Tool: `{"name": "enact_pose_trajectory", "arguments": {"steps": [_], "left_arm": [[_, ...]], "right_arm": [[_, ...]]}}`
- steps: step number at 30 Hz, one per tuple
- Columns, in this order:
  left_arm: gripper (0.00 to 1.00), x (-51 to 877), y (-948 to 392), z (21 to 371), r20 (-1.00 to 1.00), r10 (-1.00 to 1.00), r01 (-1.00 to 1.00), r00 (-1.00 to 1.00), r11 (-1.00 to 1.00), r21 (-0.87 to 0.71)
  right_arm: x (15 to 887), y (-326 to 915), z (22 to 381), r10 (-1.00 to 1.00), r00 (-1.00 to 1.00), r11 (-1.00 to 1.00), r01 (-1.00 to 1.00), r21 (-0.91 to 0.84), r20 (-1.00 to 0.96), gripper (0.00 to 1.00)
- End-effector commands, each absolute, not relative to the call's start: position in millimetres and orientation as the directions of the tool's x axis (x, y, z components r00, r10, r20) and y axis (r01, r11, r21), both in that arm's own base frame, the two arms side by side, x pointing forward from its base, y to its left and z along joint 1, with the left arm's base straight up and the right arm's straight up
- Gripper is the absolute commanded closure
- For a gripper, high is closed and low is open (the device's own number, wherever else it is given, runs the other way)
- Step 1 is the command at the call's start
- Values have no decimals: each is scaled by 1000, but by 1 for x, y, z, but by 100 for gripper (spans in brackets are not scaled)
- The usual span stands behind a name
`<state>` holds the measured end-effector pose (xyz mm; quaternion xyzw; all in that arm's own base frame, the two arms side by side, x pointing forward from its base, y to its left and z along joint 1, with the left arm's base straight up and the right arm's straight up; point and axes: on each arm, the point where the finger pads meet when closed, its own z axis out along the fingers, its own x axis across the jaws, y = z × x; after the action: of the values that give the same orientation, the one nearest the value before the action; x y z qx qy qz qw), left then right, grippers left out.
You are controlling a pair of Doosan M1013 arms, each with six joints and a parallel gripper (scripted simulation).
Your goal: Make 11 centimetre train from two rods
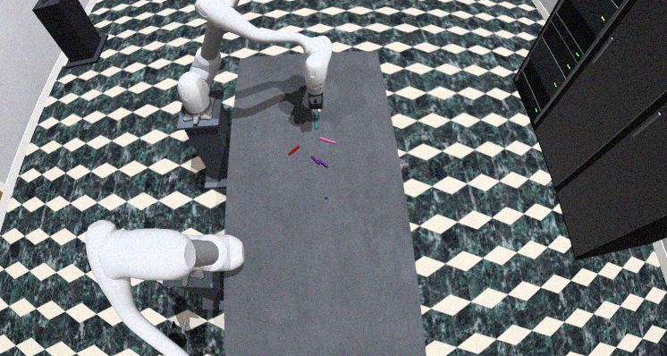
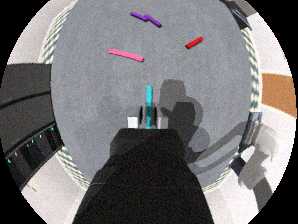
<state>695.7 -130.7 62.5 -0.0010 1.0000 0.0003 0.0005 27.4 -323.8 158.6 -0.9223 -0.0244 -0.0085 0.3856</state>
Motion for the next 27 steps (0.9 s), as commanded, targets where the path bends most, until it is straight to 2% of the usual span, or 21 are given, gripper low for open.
{"name": "enact_pose_trajectory", "arguments": {"steps": [1,27], "left_arm": [[46,694,-128,53,1,-5,-5,-1000,1000,-1],[46,694,-128,34,0,-5,-5,-1000,1000,-1]], "right_arm": [[30,-323,159,26,999,-707,45,-706,38,0],[30,-323,159,26,999,-707,45,-706,38,0]]}}
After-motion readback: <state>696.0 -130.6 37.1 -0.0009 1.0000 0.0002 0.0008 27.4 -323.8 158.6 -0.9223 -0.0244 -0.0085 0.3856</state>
